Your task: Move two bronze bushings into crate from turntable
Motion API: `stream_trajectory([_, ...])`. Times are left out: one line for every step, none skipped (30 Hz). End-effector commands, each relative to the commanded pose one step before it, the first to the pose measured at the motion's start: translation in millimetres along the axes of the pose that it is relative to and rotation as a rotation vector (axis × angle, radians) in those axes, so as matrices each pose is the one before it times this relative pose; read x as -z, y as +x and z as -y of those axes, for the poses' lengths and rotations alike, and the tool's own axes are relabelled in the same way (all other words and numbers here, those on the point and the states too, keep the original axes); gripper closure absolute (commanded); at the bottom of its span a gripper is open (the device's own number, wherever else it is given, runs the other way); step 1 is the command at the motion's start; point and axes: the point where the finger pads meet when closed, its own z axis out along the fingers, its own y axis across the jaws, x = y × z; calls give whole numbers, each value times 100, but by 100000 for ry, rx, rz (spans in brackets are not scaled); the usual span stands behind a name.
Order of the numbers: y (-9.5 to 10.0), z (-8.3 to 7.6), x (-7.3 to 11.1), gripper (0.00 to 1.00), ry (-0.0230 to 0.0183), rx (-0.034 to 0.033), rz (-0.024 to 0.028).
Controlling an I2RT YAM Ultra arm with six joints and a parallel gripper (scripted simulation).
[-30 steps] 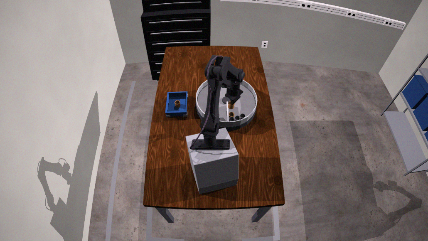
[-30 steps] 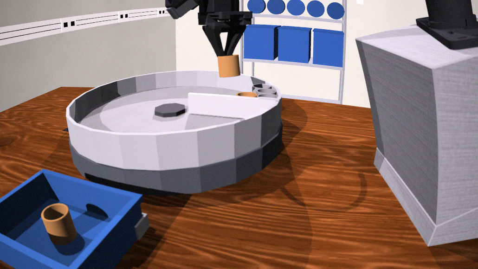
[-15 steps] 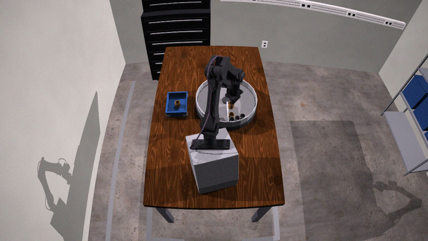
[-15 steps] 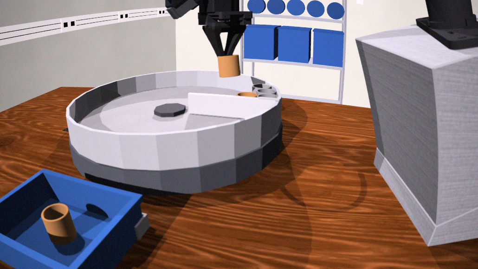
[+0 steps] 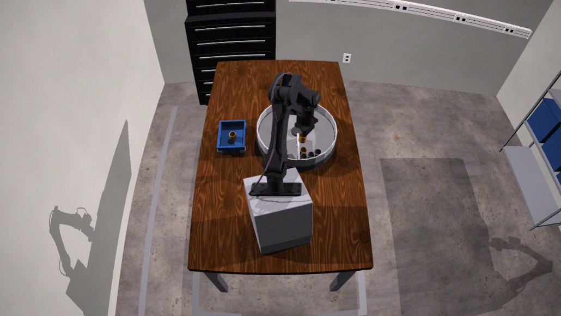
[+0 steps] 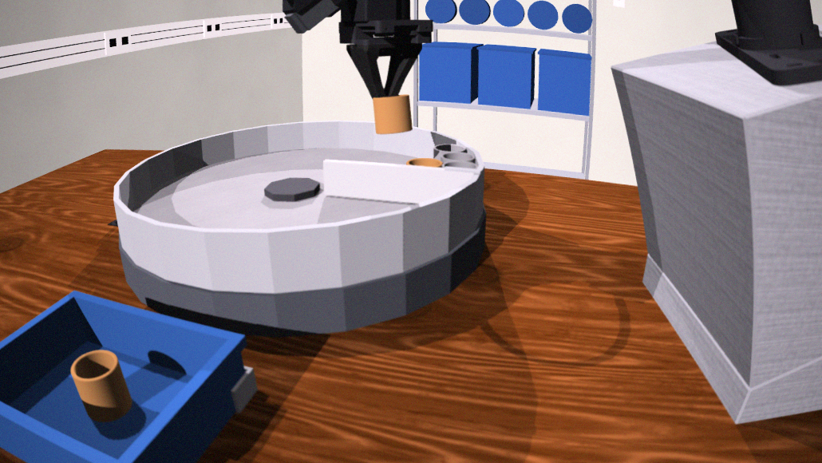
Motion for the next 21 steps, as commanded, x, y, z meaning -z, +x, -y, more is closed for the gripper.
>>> stream_trajectory([-1632,947,1546,100,5025,916,2611])
stream_trajectory([291,-915,-453,100,-1541,-388,-1155])
stream_trajectory([-83,-359,-127,100,-257,-88,-475])
stream_trajectory([-291,-213,3,100,-2,-4,22])
stream_trajectory([-241,-440,4,100,-796,-170,-331])
stream_trajectory([-376,-247,3,100,90,17,59])
stream_trajectory([-477,-143,4,100,617,123,317])
stream_trajectory([-453,-305,4,100,77,10,72])
stream_trajectory([-480,-351,5,100,-4,-6,37])
stream_trajectory([-515,-377,5,100,-5,-7,40])
stream_trajectory([0,0,0,100,0,0,0])
stream_trajectory([0,0,0,100,0,0,0])
stream_trajectory([-550,-401,6,100,-6,-8,43])
stream_trajectory([-582,-425,6,100,-7,-8,46])
stream_trajectory([-591,-482,6,100,-146,-34,-37])
stream_trajectory([-571,-576,7,100,-440,-84,-233])
stream_trajectory([-629,-540,7,100,-218,-41,-107])
stream_trajectory([-691,-504,7,100,5,-3,40])
stream_trajectory([-1206,57,355,100,1422,216,1113])
stream_trajectory([-1095,-157,238,100,949,125,853])
stream_trajectory([-1001,-345,232,100,286,15,384])
